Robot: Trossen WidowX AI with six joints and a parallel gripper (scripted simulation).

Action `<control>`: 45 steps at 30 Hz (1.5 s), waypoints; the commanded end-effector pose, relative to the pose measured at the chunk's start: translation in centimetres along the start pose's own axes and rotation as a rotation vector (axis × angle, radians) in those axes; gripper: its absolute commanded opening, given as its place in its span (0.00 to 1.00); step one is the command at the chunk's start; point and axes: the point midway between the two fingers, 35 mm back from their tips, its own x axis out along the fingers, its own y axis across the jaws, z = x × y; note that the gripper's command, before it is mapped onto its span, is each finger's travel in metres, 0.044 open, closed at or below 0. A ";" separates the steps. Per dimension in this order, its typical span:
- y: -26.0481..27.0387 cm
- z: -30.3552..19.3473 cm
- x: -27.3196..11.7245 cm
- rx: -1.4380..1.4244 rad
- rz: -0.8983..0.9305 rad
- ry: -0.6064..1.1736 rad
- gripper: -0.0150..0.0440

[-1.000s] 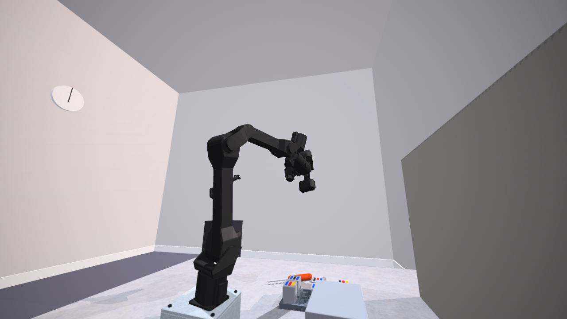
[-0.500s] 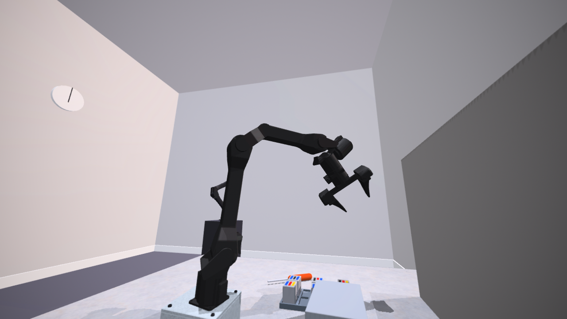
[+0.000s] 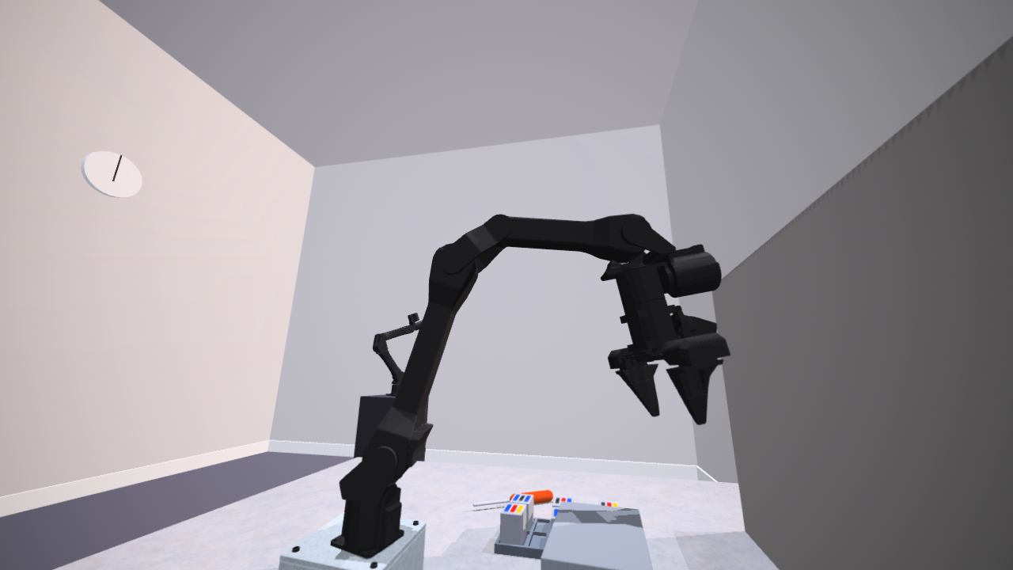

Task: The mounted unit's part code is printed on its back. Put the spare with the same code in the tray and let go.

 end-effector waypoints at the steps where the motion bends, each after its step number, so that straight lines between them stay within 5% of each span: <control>1: -5.3 -4.2 0.4 0.436 -0.033 0.193 1.00; 27: -5.0 -4.2 0.5 0.423 -0.032 0.199 1.00; 37: 6.2 -4.4 2.1 -0.103 0.028 0.203 1.00; 45: 18.0 -9.3 3.3 -0.671 0.100 0.188 1.00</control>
